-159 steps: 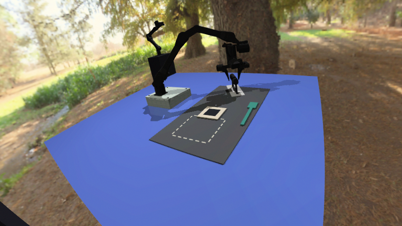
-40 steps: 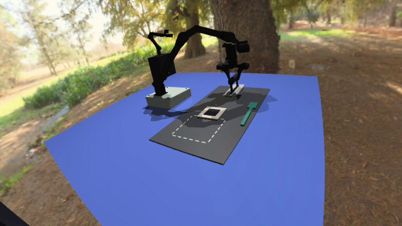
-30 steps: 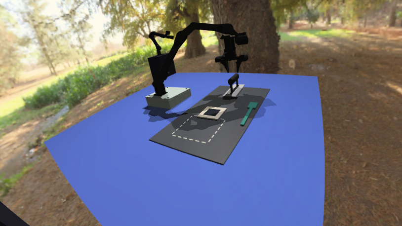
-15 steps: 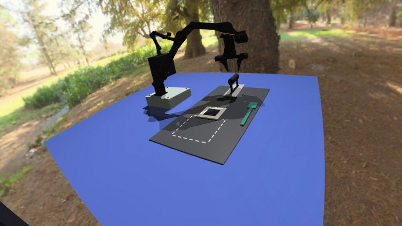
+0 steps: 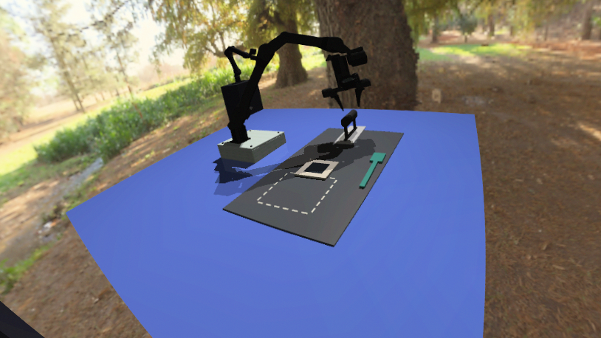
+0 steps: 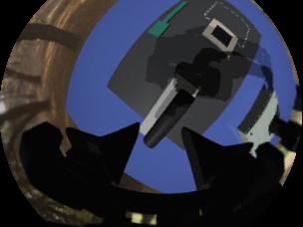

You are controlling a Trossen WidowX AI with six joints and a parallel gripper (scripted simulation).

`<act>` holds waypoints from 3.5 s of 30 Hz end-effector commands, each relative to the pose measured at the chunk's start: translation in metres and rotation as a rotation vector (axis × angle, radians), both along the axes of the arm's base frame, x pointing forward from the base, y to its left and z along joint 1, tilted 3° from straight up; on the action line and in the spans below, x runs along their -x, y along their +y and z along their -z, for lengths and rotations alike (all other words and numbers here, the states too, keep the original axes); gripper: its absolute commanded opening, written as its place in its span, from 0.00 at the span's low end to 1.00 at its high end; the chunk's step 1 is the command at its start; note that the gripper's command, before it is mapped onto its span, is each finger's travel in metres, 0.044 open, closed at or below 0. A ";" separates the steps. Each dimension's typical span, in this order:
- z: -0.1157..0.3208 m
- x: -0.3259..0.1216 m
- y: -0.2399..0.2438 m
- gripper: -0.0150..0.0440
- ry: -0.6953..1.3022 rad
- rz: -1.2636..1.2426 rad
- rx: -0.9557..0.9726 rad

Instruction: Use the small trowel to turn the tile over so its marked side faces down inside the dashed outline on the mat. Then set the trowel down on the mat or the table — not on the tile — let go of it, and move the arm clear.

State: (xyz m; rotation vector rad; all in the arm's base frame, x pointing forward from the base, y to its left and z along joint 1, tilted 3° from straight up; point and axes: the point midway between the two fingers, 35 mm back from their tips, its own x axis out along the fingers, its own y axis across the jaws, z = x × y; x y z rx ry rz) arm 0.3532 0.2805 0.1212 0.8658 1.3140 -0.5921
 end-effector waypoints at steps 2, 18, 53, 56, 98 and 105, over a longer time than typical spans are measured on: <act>0.001 0.002 0.003 0.76 -0.056 -0.140 0.024; 0.009 0.004 0.008 0.76 -0.248 -0.638 0.155; 0.025 0.024 0.002 0.76 -0.593 -1.629 0.681; 0.027 0.026 0.000 0.76 -0.607 -1.706 0.748; 0.051 0.029 -0.022 0.76 -0.584 -2.248 1.337; 0.058 0.020 -0.020 0.76 -0.585 -2.248 1.337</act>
